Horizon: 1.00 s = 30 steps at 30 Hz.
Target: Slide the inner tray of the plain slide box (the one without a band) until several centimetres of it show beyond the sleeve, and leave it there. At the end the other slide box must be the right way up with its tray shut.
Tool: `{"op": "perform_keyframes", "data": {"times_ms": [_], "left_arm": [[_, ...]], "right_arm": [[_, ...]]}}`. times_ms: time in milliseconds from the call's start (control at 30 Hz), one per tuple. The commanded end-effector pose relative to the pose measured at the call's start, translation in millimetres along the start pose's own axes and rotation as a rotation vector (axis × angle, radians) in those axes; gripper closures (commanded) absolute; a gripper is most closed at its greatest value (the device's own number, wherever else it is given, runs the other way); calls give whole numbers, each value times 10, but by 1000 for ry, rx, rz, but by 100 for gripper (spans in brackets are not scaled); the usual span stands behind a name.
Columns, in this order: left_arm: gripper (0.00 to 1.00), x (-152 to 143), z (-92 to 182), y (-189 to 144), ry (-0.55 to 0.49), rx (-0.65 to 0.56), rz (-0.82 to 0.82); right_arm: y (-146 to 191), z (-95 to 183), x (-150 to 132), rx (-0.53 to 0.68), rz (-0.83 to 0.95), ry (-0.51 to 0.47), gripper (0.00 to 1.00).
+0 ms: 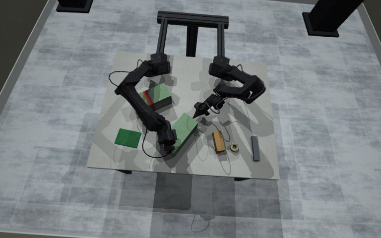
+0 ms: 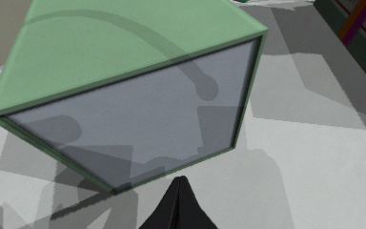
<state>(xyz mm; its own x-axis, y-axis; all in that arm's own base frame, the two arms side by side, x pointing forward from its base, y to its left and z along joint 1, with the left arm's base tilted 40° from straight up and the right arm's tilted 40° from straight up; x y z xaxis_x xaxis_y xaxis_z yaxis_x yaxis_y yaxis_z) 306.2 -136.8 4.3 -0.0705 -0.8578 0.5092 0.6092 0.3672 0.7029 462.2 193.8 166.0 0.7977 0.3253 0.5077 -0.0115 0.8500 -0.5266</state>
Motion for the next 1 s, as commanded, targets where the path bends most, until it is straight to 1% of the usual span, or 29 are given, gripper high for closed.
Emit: {"op": "perform_keyframes", "data": {"times_ms": [0,33,67,167,367,400,467,500,567,600,633,667,733,833,900,967], "left_arm": [[99,137,-50,-53,-45,-25,-4],[99,136,-54,-32,-42,-22,-4],[99,112,-83,-92,-33,-40,-4],[99,191,-72,25,-56,-4,-3],[99,119,-131,-52,-17,-26,-4],[99,173,-123,5,-35,-12,-3],[99,178,-136,7,-34,-11,-4],[99,202,-134,17,-50,-8,-4],[99,202,-134,17,-50,-8,-4],[99,174,-144,24,-29,-8,-5],[99,139,-171,-47,-16,-28,-5],[99,208,-154,14,-42,-16,-4],[99,212,-167,34,-38,-5,-4],[99,156,-201,-27,-17,-26,-4],[99,254,-184,75,-47,-1,-4],[99,232,-205,50,-37,-8,-4]], "right_arm": [[79,-112,-148,-2,44,49,99],[84,-134,-173,-4,50,58,99],[89,-154,-199,-4,57,69,99],[104,-216,-278,-6,78,99,99],[132,-332,-440,-10,118,160,99],[136,-352,-467,-11,124,170,99],[144,-387,-522,-12,137,191,99],[149,-404,-551,-9,144,203,99],[149,-404,-551,-9,144,203,99],[152,-423,-577,-12,150,211,99],[155,-440,-605,-13,156,222,99],[159,-457,-632,-13,163,232,99],[165,-489,-683,-14,174,250,99],[168,-491,-682,-17,174,248,99],[169,-492,-682,-18,174,247,99],[171,-493,-682,-20,174,245,99]]}}
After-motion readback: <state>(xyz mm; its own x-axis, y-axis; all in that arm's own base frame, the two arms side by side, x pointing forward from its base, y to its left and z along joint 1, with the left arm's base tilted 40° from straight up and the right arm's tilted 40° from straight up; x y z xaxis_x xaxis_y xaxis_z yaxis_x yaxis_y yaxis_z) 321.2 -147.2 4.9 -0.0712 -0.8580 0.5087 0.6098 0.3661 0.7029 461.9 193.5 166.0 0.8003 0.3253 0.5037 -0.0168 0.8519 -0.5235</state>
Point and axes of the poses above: on each arm, the point where the finger pads meet when closed, its own z axis back along the fingers, its own y axis across the jaws, x = y × z, the point moved 5 cm from there along z, back along the fingers, and after that the axes turned 8 degrees about -z, right-handed, at the moved point
